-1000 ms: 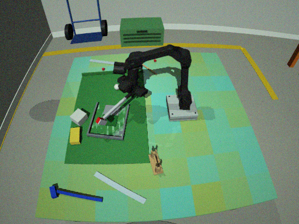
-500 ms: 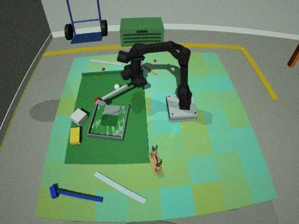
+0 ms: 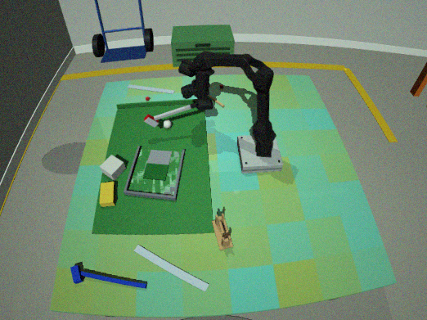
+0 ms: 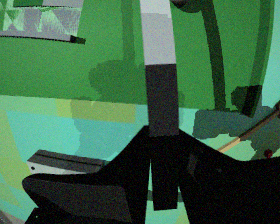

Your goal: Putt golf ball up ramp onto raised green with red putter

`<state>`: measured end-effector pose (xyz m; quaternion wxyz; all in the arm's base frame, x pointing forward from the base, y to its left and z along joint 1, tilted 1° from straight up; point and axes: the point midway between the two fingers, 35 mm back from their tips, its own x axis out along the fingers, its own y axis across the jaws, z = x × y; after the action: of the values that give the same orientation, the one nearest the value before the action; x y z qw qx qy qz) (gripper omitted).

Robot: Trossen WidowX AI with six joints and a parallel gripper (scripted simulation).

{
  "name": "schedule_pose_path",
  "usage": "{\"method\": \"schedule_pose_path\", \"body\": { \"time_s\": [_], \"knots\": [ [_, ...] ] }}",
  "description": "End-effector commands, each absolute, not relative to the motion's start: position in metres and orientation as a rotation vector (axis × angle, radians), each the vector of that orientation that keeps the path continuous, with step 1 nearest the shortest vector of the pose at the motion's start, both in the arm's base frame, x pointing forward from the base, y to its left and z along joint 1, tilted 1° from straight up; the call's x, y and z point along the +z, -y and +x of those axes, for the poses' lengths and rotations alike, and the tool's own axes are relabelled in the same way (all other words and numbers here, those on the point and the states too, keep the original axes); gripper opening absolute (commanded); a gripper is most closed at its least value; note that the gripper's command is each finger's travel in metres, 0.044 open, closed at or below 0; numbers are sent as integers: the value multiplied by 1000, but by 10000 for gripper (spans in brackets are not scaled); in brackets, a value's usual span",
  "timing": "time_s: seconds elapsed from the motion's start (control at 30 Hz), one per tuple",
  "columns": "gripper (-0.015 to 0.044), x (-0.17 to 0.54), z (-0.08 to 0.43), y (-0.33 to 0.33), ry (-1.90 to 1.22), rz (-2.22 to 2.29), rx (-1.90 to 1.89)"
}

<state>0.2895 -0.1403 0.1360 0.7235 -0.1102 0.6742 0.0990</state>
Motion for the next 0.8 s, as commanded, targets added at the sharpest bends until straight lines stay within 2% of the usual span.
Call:
{"method": "schedule_pose_path", "body": {
  "time_s": [0.0,0.33,0.77],
  "knots": [
    [0,138,277,165,-1510,-170,132],
    [0,142,244,210,-1547,-30,-33],
    [0,116,244,212,-1548,-27,-36]
  ]
}}
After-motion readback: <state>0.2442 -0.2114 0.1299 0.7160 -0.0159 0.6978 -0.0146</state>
